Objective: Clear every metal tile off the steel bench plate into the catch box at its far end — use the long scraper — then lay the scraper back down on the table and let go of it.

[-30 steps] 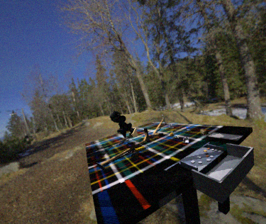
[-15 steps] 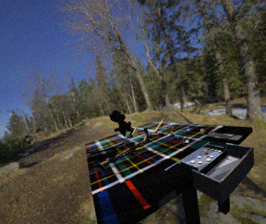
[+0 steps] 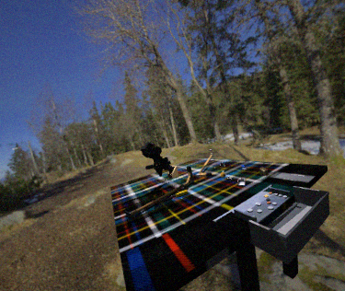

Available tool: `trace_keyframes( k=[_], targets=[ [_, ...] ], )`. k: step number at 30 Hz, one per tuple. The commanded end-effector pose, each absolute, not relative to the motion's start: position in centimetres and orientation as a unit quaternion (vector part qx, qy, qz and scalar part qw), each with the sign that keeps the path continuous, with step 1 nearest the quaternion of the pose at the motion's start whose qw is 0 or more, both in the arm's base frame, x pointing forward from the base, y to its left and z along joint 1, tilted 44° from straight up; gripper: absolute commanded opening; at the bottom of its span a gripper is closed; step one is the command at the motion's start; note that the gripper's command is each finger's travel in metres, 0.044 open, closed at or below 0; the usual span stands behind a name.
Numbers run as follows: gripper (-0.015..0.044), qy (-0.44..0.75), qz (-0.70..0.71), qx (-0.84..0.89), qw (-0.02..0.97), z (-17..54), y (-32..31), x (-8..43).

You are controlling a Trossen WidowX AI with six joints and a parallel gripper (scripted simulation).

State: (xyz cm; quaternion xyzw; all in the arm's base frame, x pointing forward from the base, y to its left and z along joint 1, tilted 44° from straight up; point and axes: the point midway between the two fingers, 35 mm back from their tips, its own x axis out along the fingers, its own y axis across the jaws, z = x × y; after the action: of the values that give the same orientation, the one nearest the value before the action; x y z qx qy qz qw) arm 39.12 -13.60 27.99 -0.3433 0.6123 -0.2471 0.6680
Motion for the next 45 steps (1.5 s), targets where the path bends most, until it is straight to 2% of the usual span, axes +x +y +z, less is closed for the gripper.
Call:
trace_keyframes(
  k=[1, 25, 45],
  targets=[
    [0.0000, 0.600, -0.276, -0.316, 0.681, 27.9, -13.5, 38.8],
    [0.0000, 0.473, -0.441, -0.113, 0.754, 28.8, -12.6, 37.5],
    [0.0000, 0.468, -0.448, -0.100, 0.755, 26.8, -14.5, 38.1]
  ],
)
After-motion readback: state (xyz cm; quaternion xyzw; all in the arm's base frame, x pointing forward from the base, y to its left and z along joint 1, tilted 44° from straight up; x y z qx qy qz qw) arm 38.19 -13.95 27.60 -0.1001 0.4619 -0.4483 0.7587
